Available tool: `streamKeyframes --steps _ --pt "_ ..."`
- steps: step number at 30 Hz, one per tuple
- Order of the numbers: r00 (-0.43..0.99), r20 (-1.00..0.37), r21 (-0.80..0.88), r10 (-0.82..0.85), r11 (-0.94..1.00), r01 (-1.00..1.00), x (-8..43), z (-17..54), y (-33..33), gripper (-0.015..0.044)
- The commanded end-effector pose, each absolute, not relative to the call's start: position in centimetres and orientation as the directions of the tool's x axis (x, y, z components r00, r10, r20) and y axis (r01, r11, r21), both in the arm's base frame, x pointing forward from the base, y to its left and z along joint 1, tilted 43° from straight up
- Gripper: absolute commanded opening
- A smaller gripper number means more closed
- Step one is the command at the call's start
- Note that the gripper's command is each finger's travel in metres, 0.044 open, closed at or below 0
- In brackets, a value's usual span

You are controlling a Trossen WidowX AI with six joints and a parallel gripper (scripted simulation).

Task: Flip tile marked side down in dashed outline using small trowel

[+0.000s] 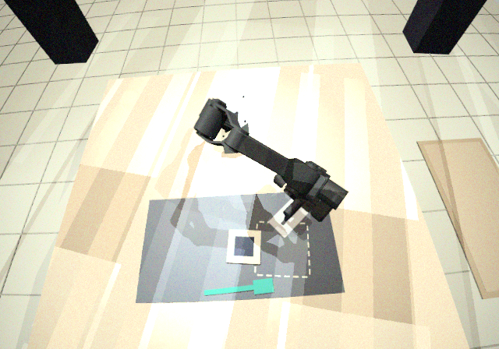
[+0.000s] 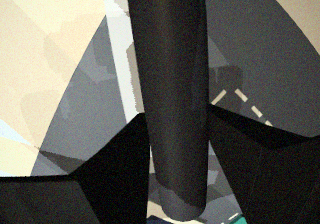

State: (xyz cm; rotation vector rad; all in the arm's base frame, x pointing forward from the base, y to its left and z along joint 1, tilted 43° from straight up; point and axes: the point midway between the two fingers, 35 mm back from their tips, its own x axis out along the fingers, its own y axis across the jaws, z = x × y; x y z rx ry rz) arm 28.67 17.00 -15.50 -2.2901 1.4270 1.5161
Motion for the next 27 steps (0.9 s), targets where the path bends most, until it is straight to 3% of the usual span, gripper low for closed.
streamKeyframes --steps 1,21,27 --pt "0.098 -0.745 0.417 -0.660 -0.576 -0.703 28.69 -15.54 16.95 0.0130" --pt "0.098 -0.745 0.223 -0.660 -0.386 -0.895 28.69 -15.54 16.95 0.0130" --pt "0.098 -0.745 0.223 -0.660 -0.386 -0.895 28.69 -15.54 16.95 0.0270"
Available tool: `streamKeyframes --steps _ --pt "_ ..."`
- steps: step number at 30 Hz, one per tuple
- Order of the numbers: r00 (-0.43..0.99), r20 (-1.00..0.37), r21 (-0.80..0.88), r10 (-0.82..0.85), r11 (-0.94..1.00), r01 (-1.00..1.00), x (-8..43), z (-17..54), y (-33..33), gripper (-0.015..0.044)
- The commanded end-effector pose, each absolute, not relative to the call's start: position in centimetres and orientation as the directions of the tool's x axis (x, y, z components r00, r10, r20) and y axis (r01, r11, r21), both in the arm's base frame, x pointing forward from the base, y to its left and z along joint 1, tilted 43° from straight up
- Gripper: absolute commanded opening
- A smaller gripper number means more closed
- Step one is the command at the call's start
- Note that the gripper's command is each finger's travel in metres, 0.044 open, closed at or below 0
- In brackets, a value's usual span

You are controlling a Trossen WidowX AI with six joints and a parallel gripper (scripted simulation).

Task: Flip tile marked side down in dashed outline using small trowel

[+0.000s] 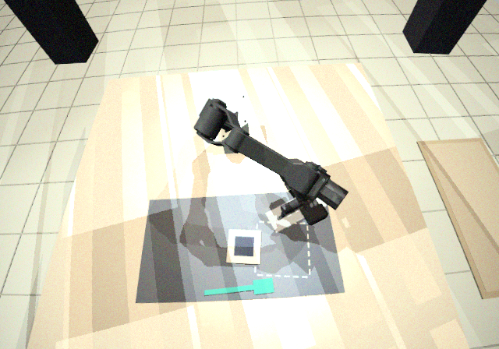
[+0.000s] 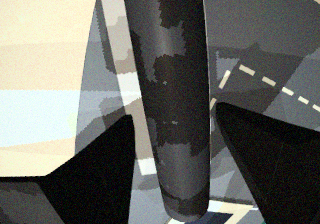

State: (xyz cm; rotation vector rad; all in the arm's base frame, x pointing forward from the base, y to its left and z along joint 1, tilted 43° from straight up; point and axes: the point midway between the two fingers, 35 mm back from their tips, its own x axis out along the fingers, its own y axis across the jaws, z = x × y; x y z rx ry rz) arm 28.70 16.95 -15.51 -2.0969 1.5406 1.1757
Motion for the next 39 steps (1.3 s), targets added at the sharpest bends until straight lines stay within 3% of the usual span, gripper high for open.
streamKeyframes --steps 1,29,31,39 --pt "0.098 -0.745 0.223 -0.660 -0.386 -0.895 28.7 -15.5 17.0 0.0270" --pt "0.098 -0.745 0.224 -0.660 -0.385 -0.895 28.0 -12.0 19.8 0.0270" --pt "0.107 -0.746 0.220 -0.657 -0.396 -0.891 27.9 -11.5 20.5 0.0300" --pt "0.125 -0.756 0.155 -0.642 -0.362 -0.919 27.8 -11.7 20.7 0.0300"
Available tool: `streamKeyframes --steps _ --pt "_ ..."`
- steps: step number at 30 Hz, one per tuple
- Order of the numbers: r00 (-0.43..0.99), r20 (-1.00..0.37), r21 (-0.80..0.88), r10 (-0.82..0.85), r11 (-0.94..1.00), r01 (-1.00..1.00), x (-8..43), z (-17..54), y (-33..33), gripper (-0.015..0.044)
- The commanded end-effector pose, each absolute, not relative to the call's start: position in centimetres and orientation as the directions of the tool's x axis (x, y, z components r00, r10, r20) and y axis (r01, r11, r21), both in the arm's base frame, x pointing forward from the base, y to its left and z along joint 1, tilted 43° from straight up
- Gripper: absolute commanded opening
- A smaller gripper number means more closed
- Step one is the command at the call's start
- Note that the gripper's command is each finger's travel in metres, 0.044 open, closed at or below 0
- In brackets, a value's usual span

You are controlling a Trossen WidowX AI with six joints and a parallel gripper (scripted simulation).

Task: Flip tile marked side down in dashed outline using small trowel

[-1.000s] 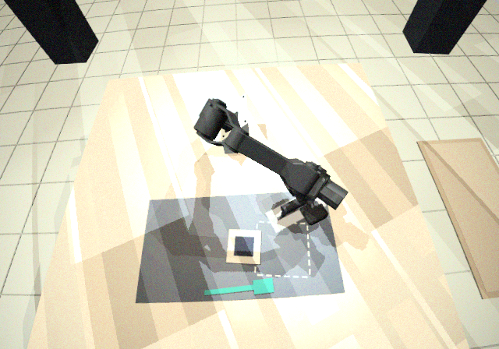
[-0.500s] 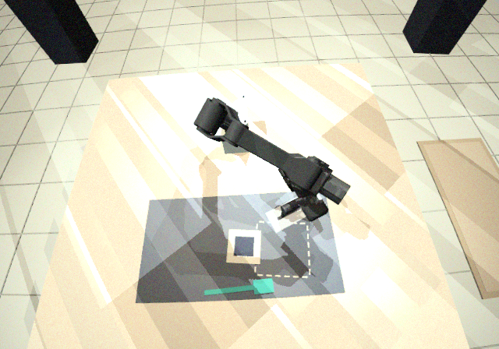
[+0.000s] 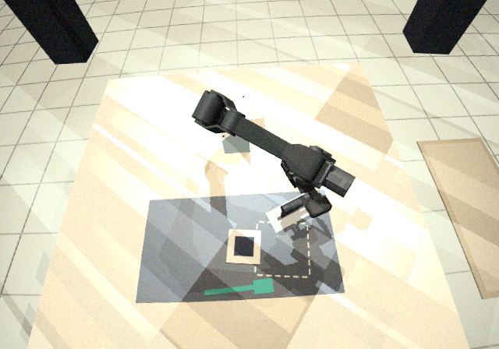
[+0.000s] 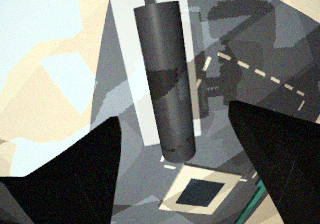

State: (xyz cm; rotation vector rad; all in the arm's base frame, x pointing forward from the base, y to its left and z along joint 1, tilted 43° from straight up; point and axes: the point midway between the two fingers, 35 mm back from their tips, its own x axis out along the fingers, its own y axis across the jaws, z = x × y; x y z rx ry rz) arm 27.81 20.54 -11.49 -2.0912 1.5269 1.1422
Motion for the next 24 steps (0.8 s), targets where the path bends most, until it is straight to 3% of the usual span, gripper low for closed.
streamKeyframes --steps 1,12,24 --pt "0.133 -0.760 0.128 -0.636 -0.347 -0.929 27.8 -11.8 20.8 0.0300" --pt "0.215 -0.797 -0.162 -0.564 -0.144 -0.976 27.6 -13.4 21.4 0.0300" --pt "0.303 -0.822 -0.411 -0.482 0.133 -0.902 27.4 -14.6 21.9 0.0300"
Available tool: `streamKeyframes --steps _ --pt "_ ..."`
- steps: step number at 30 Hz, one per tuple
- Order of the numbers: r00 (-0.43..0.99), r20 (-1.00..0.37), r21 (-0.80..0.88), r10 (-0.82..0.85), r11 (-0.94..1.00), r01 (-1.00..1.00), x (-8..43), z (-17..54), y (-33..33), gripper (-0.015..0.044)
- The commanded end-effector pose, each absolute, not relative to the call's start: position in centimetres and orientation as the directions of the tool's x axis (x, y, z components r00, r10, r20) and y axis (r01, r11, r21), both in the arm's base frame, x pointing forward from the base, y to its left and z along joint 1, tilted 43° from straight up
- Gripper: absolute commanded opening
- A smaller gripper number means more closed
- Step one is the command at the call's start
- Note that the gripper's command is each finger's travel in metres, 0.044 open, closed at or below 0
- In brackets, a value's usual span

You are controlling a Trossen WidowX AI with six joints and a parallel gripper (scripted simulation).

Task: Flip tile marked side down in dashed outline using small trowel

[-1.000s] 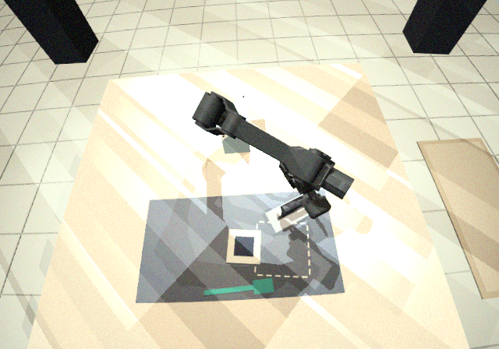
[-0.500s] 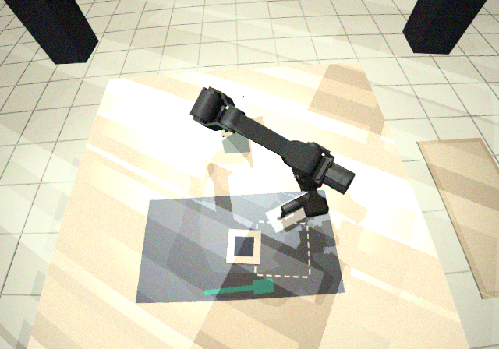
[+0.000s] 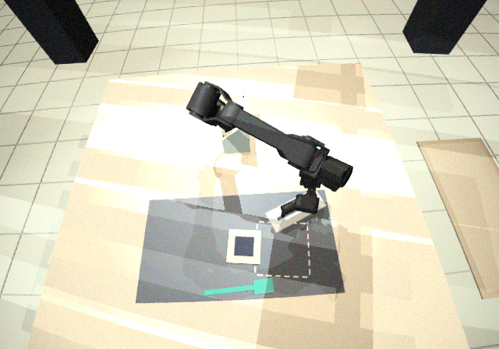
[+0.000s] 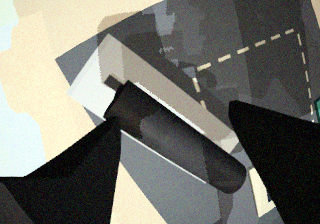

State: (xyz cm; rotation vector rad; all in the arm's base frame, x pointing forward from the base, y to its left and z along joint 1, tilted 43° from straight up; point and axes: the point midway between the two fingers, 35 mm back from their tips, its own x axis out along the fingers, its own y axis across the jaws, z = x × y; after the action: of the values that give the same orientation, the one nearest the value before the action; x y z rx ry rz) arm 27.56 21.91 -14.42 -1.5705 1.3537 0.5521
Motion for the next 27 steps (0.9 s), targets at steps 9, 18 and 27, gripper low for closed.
streamKeyframes --steps 9,18,27 --pt "0.345 -0.828 -0.492 -0.441 0.277 -0.825 27.2 -15.1 22.1 0.0300" --pt "0.398 -0.830 -0.550 -0.390 0.460 -0.697 27.0 -15.6 22.2 0.0300" --pt "0.460 -0.825 -0.548 -0.329 0.665 -0.507 26.6 -15.9 22.2 0.0300"
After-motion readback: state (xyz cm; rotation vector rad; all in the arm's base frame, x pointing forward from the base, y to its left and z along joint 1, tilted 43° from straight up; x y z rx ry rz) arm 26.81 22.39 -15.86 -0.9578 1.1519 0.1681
